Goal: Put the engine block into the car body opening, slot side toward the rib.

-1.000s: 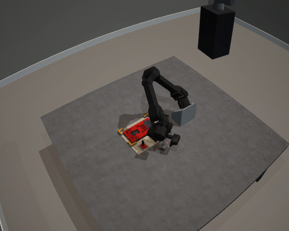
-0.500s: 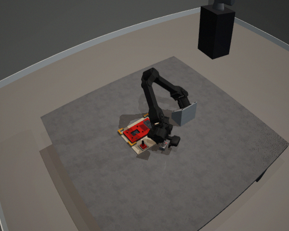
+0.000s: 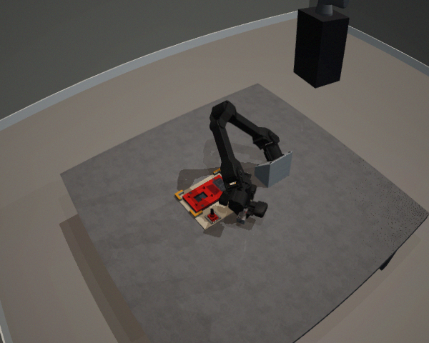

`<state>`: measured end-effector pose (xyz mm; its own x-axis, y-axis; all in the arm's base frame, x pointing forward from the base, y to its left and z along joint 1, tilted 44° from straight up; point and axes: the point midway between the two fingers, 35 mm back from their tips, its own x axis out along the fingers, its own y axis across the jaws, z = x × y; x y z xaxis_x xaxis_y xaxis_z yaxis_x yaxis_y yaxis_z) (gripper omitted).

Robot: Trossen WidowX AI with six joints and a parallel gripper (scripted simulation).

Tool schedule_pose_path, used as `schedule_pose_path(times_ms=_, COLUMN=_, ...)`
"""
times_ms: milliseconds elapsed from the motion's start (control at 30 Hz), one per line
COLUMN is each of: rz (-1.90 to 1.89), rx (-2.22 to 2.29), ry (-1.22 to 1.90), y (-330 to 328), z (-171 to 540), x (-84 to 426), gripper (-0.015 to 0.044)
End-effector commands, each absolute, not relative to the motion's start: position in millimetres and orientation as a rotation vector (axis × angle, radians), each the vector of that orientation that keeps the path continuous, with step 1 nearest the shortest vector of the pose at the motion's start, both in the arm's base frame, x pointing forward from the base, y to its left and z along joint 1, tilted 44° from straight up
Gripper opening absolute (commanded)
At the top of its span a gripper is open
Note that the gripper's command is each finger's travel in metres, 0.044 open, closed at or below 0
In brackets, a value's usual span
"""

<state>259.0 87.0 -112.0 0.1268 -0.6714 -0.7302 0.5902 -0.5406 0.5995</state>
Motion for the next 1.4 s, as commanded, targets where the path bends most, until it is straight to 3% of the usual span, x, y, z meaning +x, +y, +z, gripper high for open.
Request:
schedule_pose_path(times_ms=0, rz=-1.608, rx=1.411, ry=-0.083, y=90, z=-109, x=259, gripper=0.0)
schedule_pose_path(times_ms=1367, rz=-1.61, rx=1.412, ry=-0.079, y=172, z=-21, x=243, gripper=0.0)
